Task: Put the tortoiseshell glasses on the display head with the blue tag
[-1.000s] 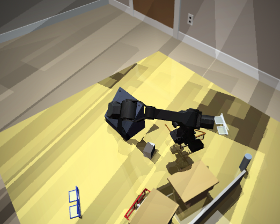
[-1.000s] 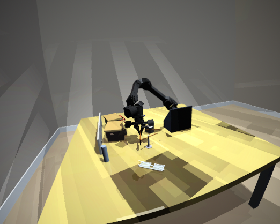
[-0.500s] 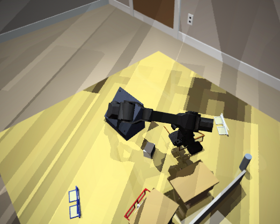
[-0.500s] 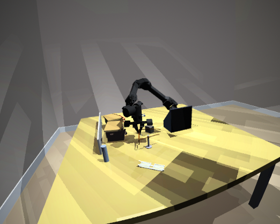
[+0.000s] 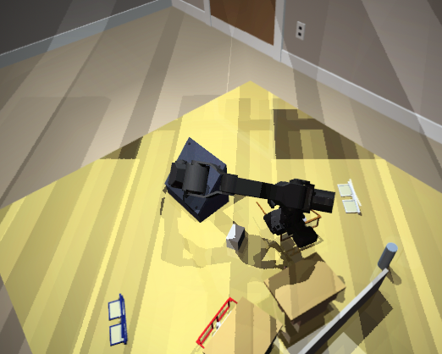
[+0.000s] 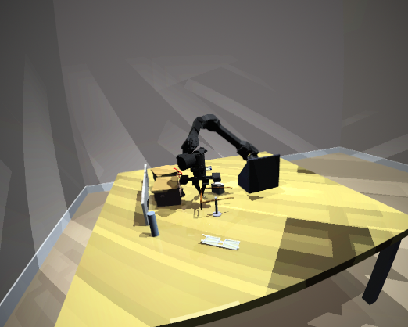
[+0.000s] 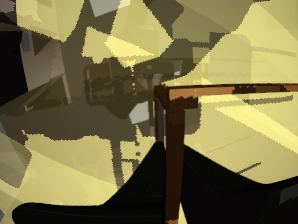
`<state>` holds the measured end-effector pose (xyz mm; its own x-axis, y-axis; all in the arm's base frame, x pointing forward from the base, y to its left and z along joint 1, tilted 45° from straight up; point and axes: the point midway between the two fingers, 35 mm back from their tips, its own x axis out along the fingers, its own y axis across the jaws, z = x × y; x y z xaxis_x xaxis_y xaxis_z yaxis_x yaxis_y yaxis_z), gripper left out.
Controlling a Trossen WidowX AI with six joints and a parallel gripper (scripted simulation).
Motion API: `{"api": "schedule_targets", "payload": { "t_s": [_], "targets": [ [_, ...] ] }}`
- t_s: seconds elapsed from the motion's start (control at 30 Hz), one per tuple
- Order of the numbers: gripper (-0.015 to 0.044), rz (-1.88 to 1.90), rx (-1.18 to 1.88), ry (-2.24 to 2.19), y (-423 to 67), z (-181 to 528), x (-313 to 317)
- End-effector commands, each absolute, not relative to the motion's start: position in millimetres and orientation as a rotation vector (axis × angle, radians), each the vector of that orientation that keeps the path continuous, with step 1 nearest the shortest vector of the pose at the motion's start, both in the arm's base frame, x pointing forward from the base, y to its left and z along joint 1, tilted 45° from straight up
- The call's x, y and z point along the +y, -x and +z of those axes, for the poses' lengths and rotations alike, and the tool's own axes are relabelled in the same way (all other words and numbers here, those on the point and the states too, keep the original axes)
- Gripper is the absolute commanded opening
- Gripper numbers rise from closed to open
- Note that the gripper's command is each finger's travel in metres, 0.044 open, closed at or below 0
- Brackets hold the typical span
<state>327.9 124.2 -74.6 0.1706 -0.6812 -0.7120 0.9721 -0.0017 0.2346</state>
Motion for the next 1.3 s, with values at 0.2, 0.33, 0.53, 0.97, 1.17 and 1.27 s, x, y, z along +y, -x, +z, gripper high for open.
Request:
{"api": "schedule_targets", "payload": {
  "t_s": [0.2, 0.33, 0.53, 0.97, 1.17, 1.27],
  "targets": [
    [0.0000, -1.367, 0.452, -0.807, -330.9, -66.1, 118.1],
    [0.0000, -1.367, 0.452, -0.807, -331.1, -64.0, 116.0],
    [0.0000, -1.367, 0.451, -0.807, -331.3, -61.1, 112.9],
    [0.0000, -1.367, 0.451, -0.807, -331.4, -59.8, 111.5],
    [0.0000, -1.367, 0.451, -0.807, -331.4, -59.8, 111.5],
    [0.0000, -1.367, 0.451, -0.807, -331.5, -60.0, 111.8]
  ]
}}
